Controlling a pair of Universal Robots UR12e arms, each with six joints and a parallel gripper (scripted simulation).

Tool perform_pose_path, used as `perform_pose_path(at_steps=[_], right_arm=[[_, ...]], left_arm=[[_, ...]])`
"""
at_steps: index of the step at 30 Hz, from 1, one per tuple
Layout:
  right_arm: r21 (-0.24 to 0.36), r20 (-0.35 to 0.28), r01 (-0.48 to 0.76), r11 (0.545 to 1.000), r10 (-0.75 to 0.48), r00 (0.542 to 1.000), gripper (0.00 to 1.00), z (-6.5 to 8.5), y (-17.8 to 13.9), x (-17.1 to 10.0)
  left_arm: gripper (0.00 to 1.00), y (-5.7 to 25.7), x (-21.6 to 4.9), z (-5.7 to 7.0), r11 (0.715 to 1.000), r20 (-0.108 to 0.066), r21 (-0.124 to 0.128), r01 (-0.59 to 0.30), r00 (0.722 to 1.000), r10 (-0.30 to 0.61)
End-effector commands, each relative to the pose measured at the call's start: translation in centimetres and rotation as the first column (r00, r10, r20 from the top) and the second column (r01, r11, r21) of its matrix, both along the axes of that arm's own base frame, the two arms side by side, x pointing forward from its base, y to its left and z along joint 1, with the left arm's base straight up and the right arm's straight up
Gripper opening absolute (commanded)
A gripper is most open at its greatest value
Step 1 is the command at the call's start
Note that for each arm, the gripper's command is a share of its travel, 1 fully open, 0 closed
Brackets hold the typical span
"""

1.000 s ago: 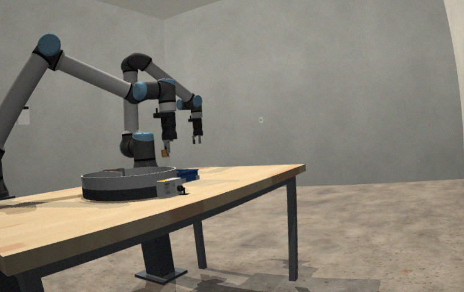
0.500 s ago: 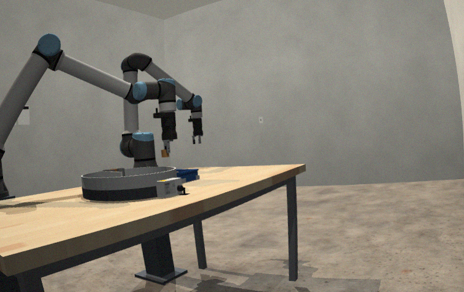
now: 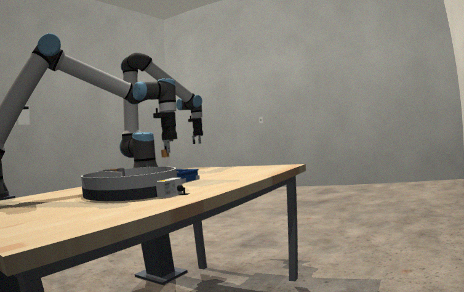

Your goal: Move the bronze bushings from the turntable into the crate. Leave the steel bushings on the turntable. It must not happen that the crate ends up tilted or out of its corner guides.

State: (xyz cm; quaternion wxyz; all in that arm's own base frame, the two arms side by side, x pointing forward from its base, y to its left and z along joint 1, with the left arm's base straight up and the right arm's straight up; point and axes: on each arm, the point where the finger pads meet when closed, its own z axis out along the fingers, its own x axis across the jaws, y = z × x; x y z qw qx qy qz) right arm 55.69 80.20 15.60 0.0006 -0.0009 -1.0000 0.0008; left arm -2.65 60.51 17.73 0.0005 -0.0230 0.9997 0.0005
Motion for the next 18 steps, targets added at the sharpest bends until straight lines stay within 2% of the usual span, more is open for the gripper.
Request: perform_pose_path(at_steps=[1, 6, 15, 18], right_arm=[[0.005, 0.001, -0.001, 1.000, 0.001, 1.000, 0.00, 0.3, 0.3, -0.1], [-0.001, -0.001, -0.001, 1.000, 0.001, 1.000, 0.00, -1.2, 0.1, -0.2], [-0.001, -0.001, -0.001, 1.000, 0.001, 1.000, 0.00, -6.0, 0.2, -0.2], [-0.001, -0.001, -0.001, 1.000, 0.001, 1.000, 0.00, -6.3, 0.2, -0.2]], left_arm=[[1.00, -0.2, -0.2, 0.0, 1.000, -0.001, -0.001, -0.001, 1.000, 0.001], [1.00, -0.2, -0.2, 0.0, 1.000, -0.001, -0.001, -0.001, 1.000, 0.001], [1.00, -0.2, -0.2, 0.0, 1.000, -0.001, -0.001, -0.001, 1.000, 0.001], [1.00, -0.2, -0.2, 0.0, 1.000, -0.001, -0.001, -0.001, 1.000, 0.001]])
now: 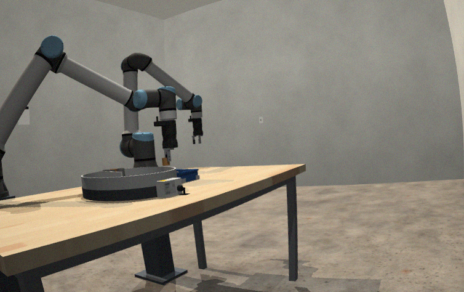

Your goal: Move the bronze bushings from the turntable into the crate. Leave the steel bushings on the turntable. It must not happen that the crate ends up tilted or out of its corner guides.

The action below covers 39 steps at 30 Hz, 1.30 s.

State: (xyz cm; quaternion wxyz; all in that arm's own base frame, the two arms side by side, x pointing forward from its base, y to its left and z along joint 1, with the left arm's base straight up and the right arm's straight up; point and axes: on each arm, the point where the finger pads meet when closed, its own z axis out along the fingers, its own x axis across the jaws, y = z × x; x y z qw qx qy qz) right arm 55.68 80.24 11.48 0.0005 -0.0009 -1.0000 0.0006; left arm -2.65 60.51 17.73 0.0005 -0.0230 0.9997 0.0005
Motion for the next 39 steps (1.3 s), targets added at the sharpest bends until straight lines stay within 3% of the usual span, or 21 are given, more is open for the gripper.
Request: perform_pose_path(at_steps=[1, 8, 39], right_arm=[[-0.001, -0.001, -0.001, 1.000, 0.001, 1.000, 0.00, -2.38, 0.15, -0.23], [0.009, 0.003, -0.001, 1.000, 0.001, 1.000, 0.00, -1.78, 0.50, -0.04], [0.003, 0.000, -0.001, 1.000, 0.001, 1.000, 0.00, -2.22, 0.31, -0.13]], left_arm=[[1.00, -0.17, -0.18, -0.03, 1.000, -0.001, -0.001, -0.001, 1.000, 0.001], [1.00, -0.17, -0.18, -0.03, 1.000, -0.001, -0.001, -0.001, 1.000, 0.001], [1.00, -0.17, -0.18, -0.03, 1.000, -0.001, -0.001, -0.001, 1.000, 0.001]])
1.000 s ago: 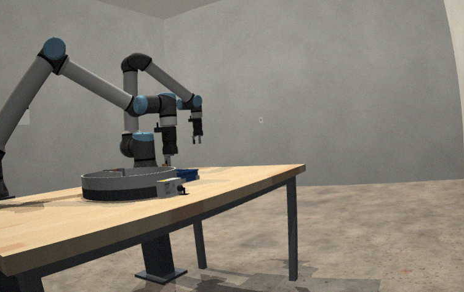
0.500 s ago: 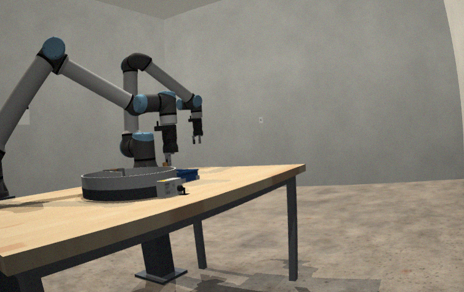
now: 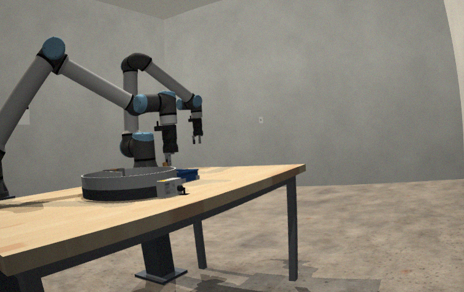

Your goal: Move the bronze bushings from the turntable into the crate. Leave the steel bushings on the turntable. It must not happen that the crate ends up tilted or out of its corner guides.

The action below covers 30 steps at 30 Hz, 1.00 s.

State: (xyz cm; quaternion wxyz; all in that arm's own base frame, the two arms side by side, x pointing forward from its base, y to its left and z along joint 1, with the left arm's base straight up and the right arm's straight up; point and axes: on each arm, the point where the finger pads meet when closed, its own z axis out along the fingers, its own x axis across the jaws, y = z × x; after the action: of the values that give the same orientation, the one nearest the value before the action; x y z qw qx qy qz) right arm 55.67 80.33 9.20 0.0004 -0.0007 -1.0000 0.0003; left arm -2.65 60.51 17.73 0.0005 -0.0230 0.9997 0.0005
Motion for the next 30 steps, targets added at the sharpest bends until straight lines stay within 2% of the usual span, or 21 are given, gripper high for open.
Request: perform_pose_path(at_steps=[1, 30], right_arm=[[0.002, 0.000, 0.000, 1.000, 0.000, 1.000, 0.00, 0.03, 0.21, -0.11], [0.000, -0.001, 0.000, 1.000, 0.000, 1.000, 0.00, -0.21, 0.05, -0.14]], left_arm=[[1.00, -0.17, -0.18, -0.03, 1.000, -0.001, -0.001, -0.001, 1.000, 0.001], [1.00, -0.17, -0.18, -0.03, 1.000, -0.001, -0.001, -0.001, 1.000, 0.001]])
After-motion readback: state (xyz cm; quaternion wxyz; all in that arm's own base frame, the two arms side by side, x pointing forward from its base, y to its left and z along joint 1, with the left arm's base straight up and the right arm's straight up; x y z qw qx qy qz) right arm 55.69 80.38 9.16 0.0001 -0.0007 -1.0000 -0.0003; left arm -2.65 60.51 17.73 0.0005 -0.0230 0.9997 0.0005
